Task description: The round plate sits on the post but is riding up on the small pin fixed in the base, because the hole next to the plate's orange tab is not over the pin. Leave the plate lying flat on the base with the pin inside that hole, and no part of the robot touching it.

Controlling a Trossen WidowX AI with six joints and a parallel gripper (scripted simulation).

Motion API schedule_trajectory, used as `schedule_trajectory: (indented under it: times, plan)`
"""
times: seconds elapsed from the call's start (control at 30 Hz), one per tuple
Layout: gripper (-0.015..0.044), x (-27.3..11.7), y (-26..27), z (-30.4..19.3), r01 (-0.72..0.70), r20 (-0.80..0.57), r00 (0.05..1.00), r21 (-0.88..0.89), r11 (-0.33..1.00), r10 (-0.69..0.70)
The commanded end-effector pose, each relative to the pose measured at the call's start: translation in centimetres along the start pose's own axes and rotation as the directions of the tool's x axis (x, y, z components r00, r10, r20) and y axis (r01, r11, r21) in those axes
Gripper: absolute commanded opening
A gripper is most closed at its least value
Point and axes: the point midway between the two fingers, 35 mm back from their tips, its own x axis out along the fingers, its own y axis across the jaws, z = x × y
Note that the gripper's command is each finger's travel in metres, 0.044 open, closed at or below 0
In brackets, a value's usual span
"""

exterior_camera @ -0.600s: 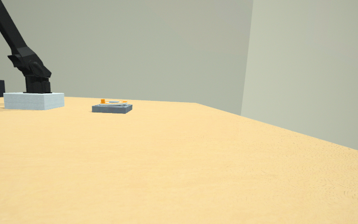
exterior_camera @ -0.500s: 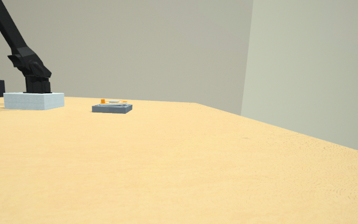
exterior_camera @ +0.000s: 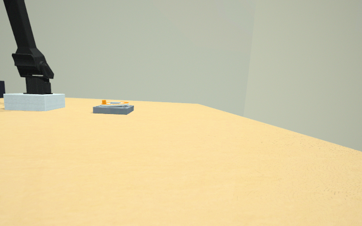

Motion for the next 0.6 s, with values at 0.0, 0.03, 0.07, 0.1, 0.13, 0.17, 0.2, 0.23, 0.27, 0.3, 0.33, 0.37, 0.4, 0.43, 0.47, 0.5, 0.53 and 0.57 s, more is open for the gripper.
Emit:
schedule_trajectory:
  times: [0.0, 0.03, 0.07, 0.1, 0.13, 0.17, 0.2, 0.23, 0.27, 0.3, 0.33, 0.37, 0.4, 0.43, 0.47, 0.5, 0.53, 0.57]
  plan:
    - [0.0000, -1.4, -1.6, 4.6, -0.029, 0.143, 0.990, 0.094, 0.995, 0.016]
    - [0.0000, -2.2, -2.2, 6.7, -0.051, 0.207, 0.978, 0.126, 0.991, 0.024]
    - [0.0000, -3.2, -2.8, 8.8, -0.079, 0.269, 0.962, 0.153, 0.985, 0.035]
    - [0.0000, -4.3, -3.3, 10.8, -0.111, 0.329, 0.943, 0.177, 0.978, 0.048]
    - [0.0000, -5.5, -3.6, 12.5, -0.144, 0.379, 0.923, 0.193, 0.971, 0.062]
    - [0.0000, -6.7, -3.9, 14.2, -0.180, 0.428, 0.900, 0.206, 0.962, 0.077]
    - [0.0000, -6.9, -4.0, 14.4, -0.182, 0.434, 0.898, 0.207, 0.961, 0.076]
    - [0.0000, -7.6, -4.2, 15.1, -0.187, 0.450, 0.890, 0.211, 0.959, 0.075]
    - [0.0000, -8.7, -4.5, 16.3, -0.199, 0.477, 0.876, 0.217, 0.956, 0.075]
    - [0.0000, -9.8, -4.6, 17.4, -0.229, 0.509, 0.856, 0.220, 0.948, 0.088]
    - [0.0000, -10.8, -4.7, 18.4, -0.260, 0.540, 0.835, 0.221, 0.940, 0.103]
    - [0.0000, -11.9, -4.7, 19.4, -0.291, 0.569, 0.813, 0.220, 0.931, 0.120]
    - [0.0000, -13.0, -4.7, 20.4, -0.323, 0.596, 0.791, 0.217, 0.921, 0.137]
    - [0.0000, -14.2, -4.7, 21.2, -0.356, 0.622, 0.768, 0.211, 0.911, 0.156]
    - [0.0000, -14.5, -4.7, 21.5, -0.364, 0.628, 0.762, 0.209, 0.908, 0.161]
    - [0.0000, -15.4, -4.6, 22.1, -0.388, 0.645, 0.744, 0.203, 0.899, 0.175]
    - [0.0000, -16.9, -4.5, 23.0, -0.428, 0.672, 0.713, 0.191, 0.883, 0.200]
    - [0.0000, -18.8, -4.3, 24.0, -0.476, 0.700, 0.675, 0.173, 0.862, 0.233]
